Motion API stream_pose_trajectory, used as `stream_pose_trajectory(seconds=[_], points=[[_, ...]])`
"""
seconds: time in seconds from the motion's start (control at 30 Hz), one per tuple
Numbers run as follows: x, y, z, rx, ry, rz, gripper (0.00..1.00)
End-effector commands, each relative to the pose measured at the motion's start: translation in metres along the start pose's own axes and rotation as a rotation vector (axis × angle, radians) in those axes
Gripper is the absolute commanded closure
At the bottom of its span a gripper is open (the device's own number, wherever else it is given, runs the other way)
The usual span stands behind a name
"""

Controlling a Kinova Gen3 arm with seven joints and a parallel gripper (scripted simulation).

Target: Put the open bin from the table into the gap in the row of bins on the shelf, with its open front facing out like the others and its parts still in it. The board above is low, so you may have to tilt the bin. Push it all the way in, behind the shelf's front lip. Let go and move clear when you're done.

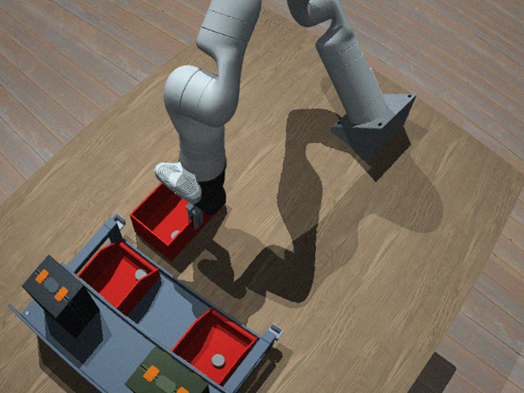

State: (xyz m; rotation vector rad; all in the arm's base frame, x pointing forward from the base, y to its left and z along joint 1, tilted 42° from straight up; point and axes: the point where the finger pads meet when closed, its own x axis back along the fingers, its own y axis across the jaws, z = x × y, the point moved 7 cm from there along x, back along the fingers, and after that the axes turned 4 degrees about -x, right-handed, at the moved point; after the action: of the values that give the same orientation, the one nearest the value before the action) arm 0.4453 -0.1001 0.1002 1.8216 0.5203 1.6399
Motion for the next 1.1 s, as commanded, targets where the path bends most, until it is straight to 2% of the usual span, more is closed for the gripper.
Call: stream_pose_trajectory(seconds=[0.0, 0.7, 1.07], points=[[0.005, -0.001, 0.001, 0.001, 0.006, 0.003, 1.0], [0.026, -0.001, 0.001, 0.001, 0.006, 0.003, 1.0], [0.031, -0.001, 0.001, 0.001, 0.006, 0.003, 1.0]])
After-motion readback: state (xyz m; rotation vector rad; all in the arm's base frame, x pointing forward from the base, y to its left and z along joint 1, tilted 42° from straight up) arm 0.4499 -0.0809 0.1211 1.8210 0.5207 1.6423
